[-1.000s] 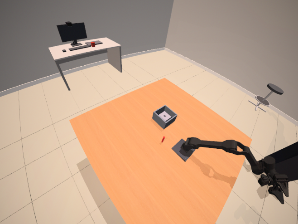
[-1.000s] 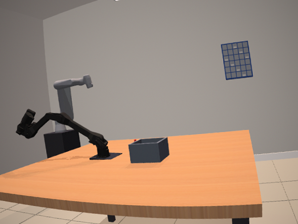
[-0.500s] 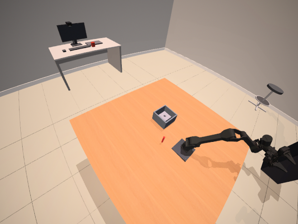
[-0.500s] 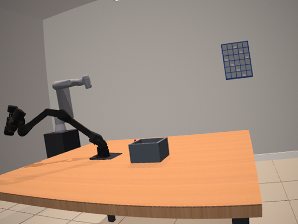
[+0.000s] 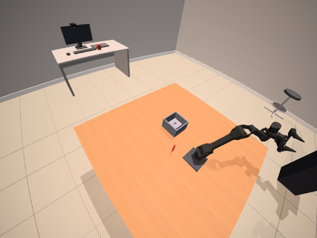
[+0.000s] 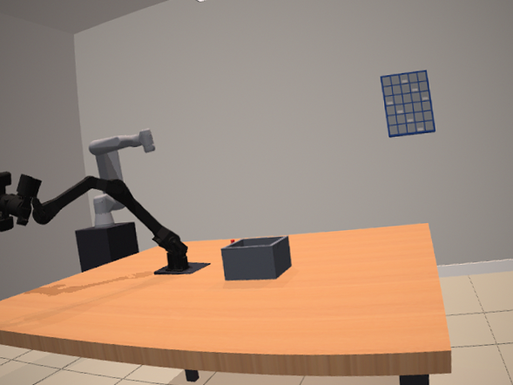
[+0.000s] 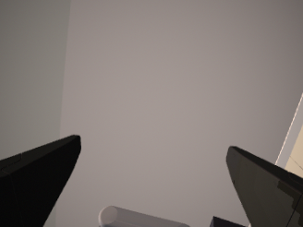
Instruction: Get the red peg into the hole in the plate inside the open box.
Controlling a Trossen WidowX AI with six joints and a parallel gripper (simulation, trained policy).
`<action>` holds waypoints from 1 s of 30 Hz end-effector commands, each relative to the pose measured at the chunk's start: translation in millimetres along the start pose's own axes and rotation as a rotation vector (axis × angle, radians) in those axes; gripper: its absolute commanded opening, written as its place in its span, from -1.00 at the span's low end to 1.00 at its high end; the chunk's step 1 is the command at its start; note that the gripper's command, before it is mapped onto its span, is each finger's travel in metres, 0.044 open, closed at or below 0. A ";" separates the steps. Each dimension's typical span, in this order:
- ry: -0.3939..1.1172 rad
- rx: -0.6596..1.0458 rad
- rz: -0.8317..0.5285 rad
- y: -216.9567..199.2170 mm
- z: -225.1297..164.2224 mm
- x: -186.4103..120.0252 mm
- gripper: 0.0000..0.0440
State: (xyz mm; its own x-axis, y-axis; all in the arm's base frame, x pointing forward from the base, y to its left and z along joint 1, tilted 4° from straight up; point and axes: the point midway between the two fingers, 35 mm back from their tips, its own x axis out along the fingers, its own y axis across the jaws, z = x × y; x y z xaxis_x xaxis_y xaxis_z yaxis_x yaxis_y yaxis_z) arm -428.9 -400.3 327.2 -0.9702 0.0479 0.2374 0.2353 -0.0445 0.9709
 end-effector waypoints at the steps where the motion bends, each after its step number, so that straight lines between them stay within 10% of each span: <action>1: 0.115 -0.056 -0.007 13.3 -28.8 -31.2 0.97; 30: 1.046 -0.449 0.058 91.5 -131.6 -358.9 1.00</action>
State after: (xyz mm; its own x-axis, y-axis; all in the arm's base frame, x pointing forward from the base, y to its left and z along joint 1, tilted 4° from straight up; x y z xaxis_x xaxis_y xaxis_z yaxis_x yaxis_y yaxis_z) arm -96.8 -553.8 330.7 -0.6381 -0.7694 -0.0281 0.4089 -0.3696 0.8344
